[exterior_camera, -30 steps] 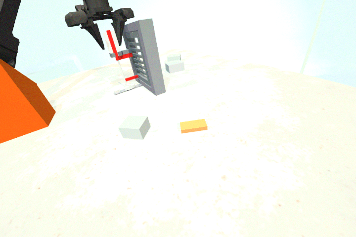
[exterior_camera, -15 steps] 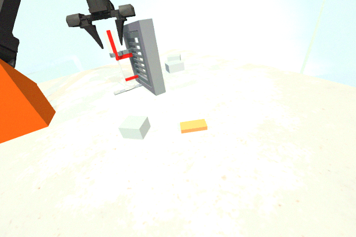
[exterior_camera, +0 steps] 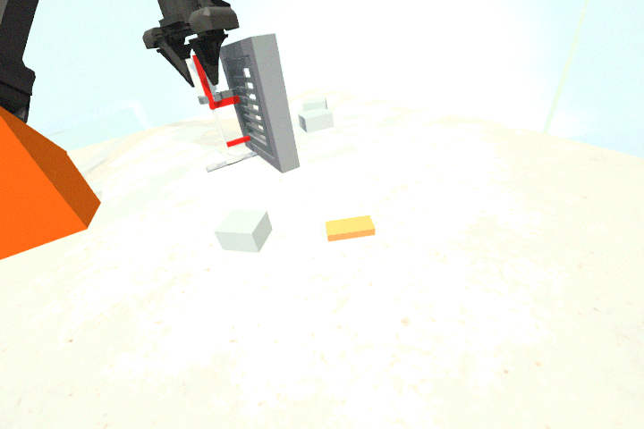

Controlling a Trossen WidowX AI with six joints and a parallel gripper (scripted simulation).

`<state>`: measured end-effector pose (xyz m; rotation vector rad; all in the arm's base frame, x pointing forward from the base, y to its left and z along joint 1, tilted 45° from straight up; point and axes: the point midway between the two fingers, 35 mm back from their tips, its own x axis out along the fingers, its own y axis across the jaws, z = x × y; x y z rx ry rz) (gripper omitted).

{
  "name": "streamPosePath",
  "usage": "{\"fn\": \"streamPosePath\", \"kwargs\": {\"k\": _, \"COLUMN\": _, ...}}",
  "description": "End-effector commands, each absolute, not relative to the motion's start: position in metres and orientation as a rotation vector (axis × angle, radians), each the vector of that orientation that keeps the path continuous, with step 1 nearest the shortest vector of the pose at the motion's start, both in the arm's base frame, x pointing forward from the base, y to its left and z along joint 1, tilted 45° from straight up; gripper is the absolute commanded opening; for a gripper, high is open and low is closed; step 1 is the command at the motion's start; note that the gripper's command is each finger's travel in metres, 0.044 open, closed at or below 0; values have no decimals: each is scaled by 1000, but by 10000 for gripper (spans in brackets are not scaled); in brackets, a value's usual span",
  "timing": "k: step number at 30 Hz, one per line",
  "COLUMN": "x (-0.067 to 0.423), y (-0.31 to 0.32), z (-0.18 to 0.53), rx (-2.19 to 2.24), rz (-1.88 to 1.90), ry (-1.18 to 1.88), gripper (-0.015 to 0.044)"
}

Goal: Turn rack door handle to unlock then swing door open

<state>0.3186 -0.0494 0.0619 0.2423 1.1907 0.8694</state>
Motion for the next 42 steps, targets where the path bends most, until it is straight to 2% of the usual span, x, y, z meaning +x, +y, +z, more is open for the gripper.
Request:
{"fn": "streamPosePath", "kwargs": {"k": 1, "x": 320, "y": -50, "z": 62, "rx": 410, "rz": 746, "ry": 1277, "gripper": 286}}
{"fn": "streamPosePath", "kwargs": {"k": 22, "x": 320, "y": -50, "z": 62, "rx": 1238, "rz": 14, "ry": 1595, "gripper": 286}}
{"fn": "streamPosePath", "kwargs": {"k": 42, "x": 320, "y": -50, "z": 62, "rx": 1939, "rz": -832, "ry": 1638, "gripper": 286}}
